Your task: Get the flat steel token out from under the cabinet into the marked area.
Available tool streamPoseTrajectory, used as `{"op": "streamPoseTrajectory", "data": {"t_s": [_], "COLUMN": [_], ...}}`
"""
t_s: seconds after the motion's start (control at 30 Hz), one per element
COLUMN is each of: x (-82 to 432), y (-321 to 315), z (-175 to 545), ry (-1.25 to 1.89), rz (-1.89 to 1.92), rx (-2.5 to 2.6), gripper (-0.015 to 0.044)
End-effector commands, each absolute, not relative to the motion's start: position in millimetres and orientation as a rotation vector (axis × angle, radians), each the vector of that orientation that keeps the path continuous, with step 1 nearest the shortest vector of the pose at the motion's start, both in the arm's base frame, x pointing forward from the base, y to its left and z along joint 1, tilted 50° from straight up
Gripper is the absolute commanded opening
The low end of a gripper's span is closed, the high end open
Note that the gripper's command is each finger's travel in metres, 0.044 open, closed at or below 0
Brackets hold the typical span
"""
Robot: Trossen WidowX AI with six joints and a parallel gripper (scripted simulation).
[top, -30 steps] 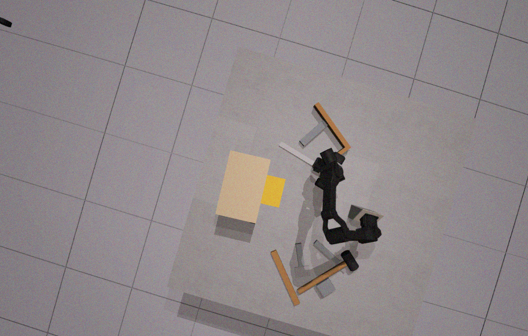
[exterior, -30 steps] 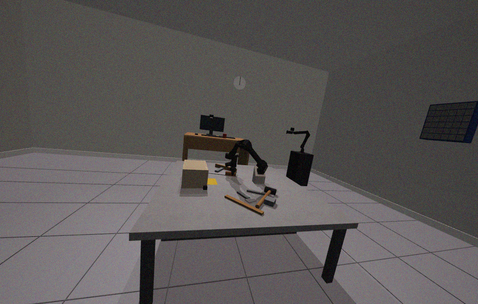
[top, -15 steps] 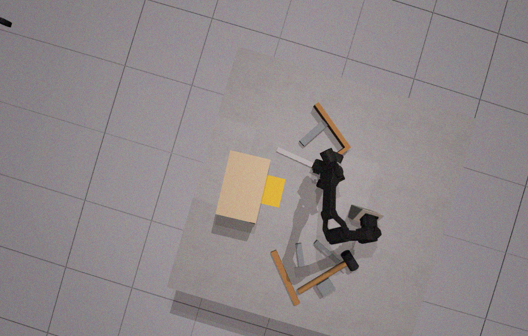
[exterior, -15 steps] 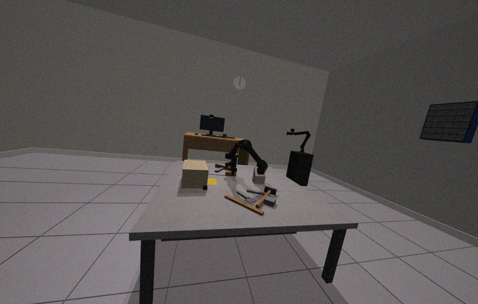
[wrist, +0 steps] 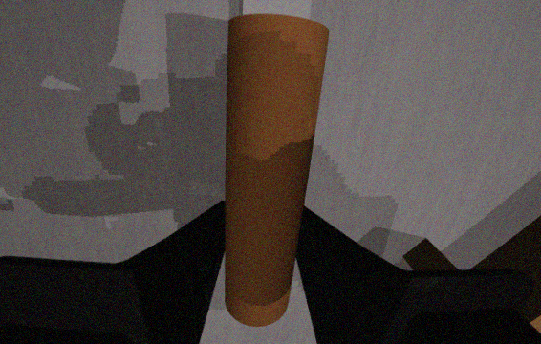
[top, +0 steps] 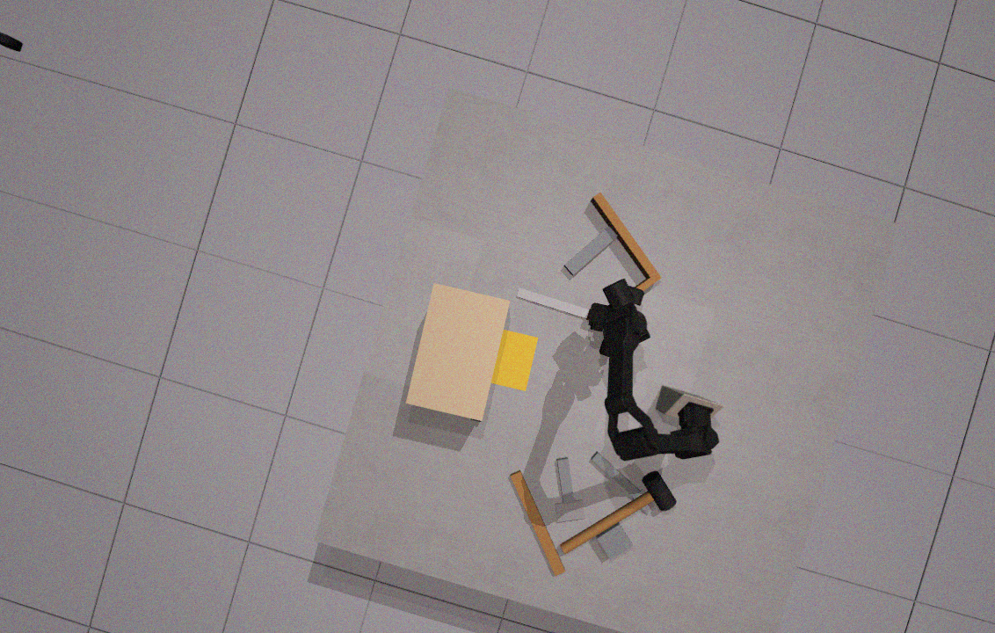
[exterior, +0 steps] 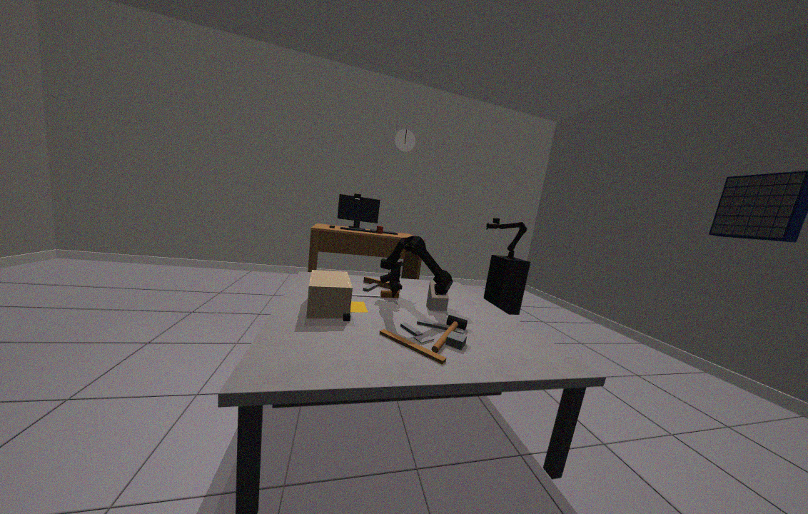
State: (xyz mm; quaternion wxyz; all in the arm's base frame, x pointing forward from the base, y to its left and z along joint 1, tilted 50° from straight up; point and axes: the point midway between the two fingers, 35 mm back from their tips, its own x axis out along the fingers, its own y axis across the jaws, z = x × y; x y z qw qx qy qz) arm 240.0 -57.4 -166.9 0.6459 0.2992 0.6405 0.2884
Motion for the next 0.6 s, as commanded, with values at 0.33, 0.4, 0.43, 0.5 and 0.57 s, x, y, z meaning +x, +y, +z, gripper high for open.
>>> {"op": "streamPoseTrajectory", "data": {"t_s": [0.33, 0.4, 0.43, 0.5, 0.57], "x": [242.8, 242.8, 242.8, 242.8, 242.8], "y": [-59.3, -59.3, -59.2, -59.2, -59.1], "z": [-166.6, -166.6, -166.6, -166.5, -166.4], "ry": [1.401, 1.394, 1.391, 1.384, 1.377], "rz": [0.733, 0.744, 0.749, 0.759, 0.769], "rx": [0.584, 0.572, 0.566, 0.553, 0.541], "gripper": [0.0000, 0.0000, 0.0000, 0.0000, 0.0000]}}
